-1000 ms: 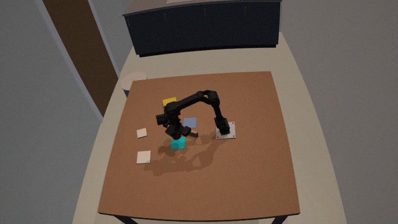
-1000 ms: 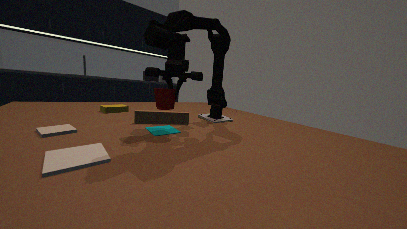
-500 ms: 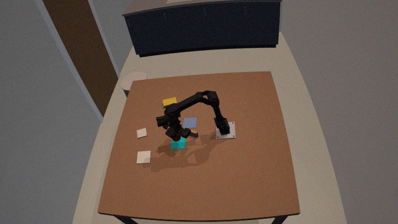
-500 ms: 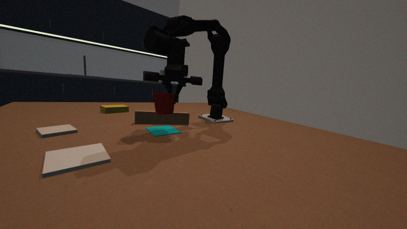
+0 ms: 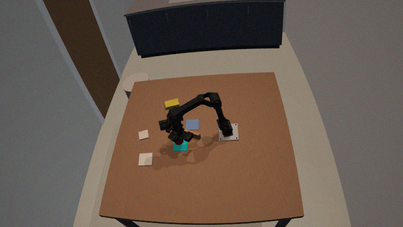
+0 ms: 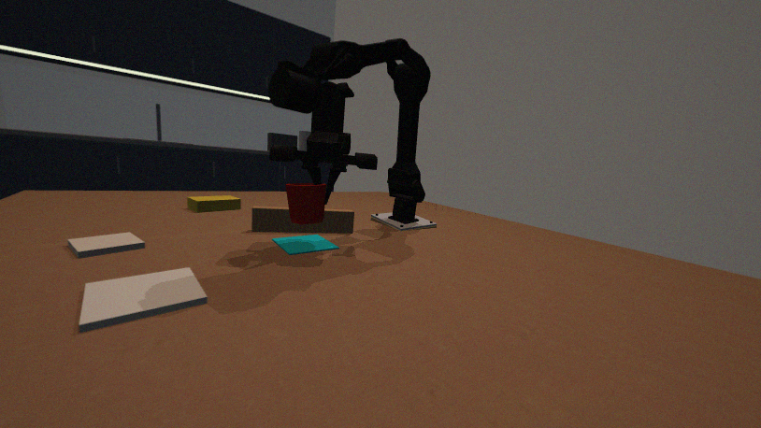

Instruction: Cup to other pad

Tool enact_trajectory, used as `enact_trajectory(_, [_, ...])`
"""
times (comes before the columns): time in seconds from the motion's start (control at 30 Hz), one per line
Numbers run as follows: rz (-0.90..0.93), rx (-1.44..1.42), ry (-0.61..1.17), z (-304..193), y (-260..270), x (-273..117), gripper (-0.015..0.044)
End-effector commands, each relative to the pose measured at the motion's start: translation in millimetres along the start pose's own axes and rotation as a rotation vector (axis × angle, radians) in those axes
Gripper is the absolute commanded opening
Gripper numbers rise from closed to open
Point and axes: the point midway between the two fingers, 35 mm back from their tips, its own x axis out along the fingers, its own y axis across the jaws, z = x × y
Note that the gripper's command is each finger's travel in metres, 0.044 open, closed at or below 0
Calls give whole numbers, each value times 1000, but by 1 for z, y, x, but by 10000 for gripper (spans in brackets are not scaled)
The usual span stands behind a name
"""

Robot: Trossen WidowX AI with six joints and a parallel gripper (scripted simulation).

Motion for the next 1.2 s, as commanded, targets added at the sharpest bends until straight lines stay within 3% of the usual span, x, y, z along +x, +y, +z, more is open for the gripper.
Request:
enact_trajectory(0.0, [4, 5, 10, -2, 1, 8, 0])
enact_trajectory(1.17, [3, 0, 3, -1, 2, 37, 0])
